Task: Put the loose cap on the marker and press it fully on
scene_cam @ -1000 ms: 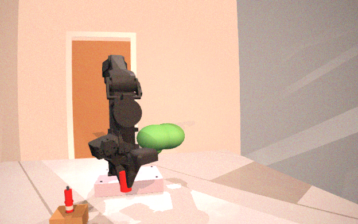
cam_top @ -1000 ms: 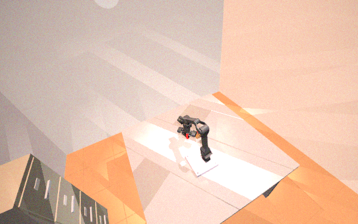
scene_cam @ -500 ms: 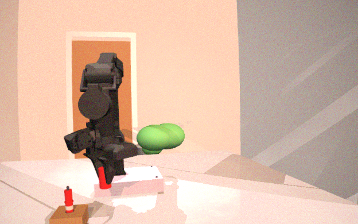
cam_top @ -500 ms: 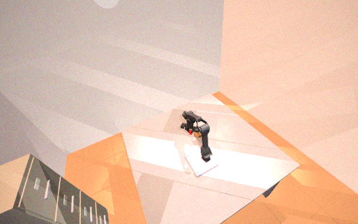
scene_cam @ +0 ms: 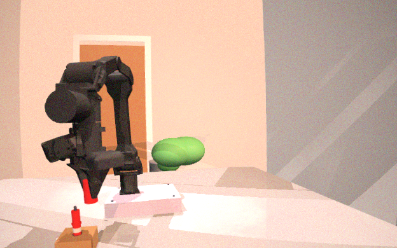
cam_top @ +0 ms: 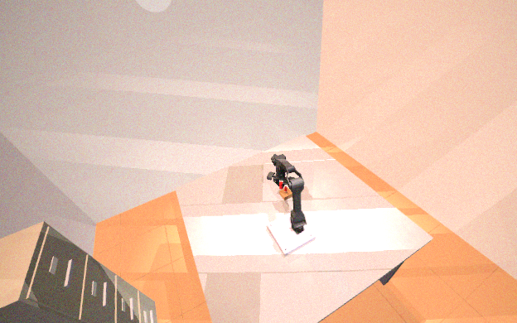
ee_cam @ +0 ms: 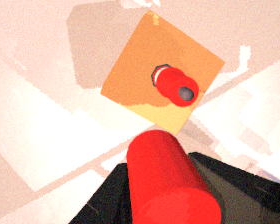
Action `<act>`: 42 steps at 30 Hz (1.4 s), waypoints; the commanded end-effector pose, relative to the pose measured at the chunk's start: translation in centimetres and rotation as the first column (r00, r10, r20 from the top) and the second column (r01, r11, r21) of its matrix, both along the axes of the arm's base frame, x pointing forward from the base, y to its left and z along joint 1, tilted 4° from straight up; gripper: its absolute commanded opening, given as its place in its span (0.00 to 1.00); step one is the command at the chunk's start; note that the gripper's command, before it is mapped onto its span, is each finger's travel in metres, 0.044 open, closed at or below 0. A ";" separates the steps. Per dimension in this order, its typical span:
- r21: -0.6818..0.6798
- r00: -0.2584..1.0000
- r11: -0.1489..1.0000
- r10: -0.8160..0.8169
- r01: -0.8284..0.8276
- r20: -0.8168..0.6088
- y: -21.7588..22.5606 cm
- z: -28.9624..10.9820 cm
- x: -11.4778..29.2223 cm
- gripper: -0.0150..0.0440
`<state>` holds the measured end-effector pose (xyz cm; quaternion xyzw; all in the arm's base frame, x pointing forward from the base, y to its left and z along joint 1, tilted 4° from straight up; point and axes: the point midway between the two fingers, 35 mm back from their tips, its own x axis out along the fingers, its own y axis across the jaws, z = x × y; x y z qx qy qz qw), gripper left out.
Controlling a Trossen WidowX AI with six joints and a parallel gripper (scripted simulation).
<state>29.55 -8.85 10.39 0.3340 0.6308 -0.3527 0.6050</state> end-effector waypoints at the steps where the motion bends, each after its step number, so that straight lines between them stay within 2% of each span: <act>1: -0.007 1.000 1.000 0.003 -0.003 0.002 -1.4 0.6 0.0 0.25; 7: -0.008 1.000 1.000 0.002 -0.002 -0.001 -3.2 1.2 -0.4 0.25; 18: -0.008 1.000 1.000 0.002 -0.002 -0.001 -3.3 0.5 -0.4 0.25; 42: -0.008 1.000 1.000 0.002 -0.002 -0.001 -3.4 -3.3 -0.5 0.25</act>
